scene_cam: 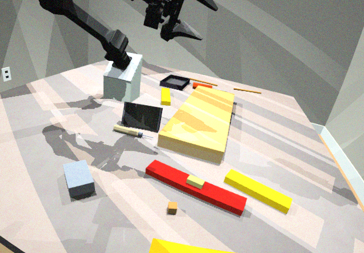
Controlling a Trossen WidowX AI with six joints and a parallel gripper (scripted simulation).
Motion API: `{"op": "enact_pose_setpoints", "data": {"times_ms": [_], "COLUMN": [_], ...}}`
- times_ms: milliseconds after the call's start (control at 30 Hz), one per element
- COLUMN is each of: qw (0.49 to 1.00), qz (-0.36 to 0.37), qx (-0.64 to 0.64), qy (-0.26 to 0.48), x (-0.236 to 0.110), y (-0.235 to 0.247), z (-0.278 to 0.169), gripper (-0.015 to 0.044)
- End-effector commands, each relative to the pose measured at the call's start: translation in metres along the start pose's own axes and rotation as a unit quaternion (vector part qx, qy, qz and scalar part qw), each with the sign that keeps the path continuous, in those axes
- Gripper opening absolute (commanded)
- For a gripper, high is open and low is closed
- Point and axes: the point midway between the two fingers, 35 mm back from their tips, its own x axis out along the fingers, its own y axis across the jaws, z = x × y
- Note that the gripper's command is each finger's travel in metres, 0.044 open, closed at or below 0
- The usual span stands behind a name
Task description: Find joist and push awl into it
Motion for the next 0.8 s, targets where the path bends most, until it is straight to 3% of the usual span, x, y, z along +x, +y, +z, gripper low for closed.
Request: {"op": "enact_pose_setpoints", "data": {"times_ms": [0,233,500,767], "qw": [0.993,0.932,0.781,0.765], "qz": [-0.100,-0.303,-0.514,-0.529], "qx": [-0.048,-0.163,-0.318,-0.331], "qy": [-0.043,-0.118,-0.157,-0.157], "x": [0.017,0.017,-0.032,-0.038], "y": [-0.058,-0.169,-0.268,-0.274], "z": [0.009,0.037,0.074,0.077], "gripper": [0.0440,0.0440,0.0440,0.0440]}}
